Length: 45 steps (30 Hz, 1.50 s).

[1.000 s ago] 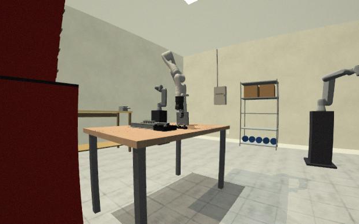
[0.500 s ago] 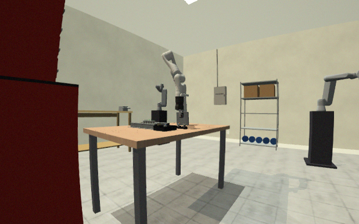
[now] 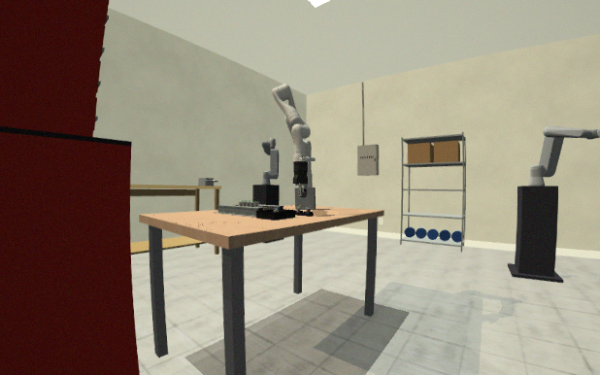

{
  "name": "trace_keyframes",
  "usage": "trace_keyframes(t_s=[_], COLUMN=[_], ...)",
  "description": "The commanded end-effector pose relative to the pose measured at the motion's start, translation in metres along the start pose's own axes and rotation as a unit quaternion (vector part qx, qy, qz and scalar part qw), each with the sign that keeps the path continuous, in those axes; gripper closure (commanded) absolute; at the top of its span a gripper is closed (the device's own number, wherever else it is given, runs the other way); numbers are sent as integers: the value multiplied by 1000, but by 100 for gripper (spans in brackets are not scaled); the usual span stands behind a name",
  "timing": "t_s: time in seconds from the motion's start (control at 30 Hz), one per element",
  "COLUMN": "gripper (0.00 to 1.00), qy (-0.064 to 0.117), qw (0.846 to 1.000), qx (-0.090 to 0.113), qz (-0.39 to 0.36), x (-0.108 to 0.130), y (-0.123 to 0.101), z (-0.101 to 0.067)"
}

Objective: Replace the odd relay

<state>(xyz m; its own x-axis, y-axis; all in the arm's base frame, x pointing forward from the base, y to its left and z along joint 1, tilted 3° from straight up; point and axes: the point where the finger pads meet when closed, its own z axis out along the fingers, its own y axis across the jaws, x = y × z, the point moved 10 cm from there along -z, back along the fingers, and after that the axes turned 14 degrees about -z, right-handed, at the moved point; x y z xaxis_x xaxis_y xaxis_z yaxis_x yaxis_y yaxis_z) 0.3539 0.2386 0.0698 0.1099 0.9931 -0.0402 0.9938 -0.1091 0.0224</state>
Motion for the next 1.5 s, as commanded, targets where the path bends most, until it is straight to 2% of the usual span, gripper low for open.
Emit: trace_keyframes(t_s=[0.0, 0.37, 0.77, 1.47], gripper=[100, 100, 100, 100], qy=[2, 1, 2, 2], qw=[1000, 996, 984, 972], qx=[-2, -1, -1, -2], qz=[26, 86, 177, 234], x=[1, 1, 2, 2], y=[-2, -2, -4, -3], z=[-1, -1, -2, -2])
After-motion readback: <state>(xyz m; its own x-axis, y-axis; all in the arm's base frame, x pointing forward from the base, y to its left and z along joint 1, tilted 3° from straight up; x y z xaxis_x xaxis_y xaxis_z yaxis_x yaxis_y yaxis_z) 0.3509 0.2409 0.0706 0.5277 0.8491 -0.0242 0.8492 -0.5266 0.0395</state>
